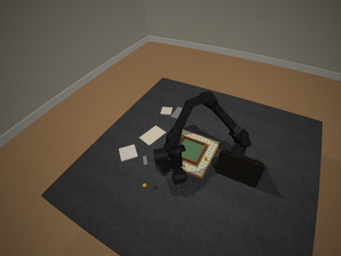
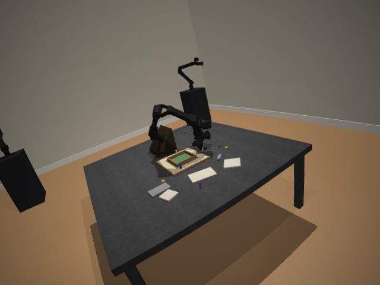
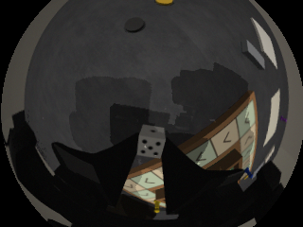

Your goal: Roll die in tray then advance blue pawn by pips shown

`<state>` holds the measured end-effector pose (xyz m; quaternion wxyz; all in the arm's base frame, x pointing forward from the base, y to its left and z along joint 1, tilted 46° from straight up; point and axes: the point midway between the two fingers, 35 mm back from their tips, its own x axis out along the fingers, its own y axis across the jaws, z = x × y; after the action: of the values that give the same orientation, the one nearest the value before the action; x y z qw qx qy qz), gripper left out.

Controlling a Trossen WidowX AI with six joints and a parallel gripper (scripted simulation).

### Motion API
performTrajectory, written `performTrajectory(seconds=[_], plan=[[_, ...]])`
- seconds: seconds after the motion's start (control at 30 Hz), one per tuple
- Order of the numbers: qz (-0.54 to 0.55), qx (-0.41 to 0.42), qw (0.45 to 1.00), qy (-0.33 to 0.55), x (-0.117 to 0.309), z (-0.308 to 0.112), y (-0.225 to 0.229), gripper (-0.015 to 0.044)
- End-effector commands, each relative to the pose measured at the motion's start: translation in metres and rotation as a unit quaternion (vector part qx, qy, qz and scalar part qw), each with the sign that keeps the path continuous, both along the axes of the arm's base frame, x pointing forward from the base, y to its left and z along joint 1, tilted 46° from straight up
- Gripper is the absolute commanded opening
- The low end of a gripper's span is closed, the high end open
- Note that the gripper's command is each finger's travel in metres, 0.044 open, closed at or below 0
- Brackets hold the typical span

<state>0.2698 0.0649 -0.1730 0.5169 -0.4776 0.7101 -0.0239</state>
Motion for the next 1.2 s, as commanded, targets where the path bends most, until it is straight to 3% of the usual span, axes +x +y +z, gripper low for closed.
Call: performTrajectory(seconds=[0.0,0.57,1.17], plan=[[0.003,-0.002,1.000,0.001,0.002,0.006,0.006,0.0000],[0.003,0.001,1.000,0.001,0.012,0.088,0.085,0.0000],[0.124,0.007,0.985,0.118,0.023,0.132,0.022,0.0000]])
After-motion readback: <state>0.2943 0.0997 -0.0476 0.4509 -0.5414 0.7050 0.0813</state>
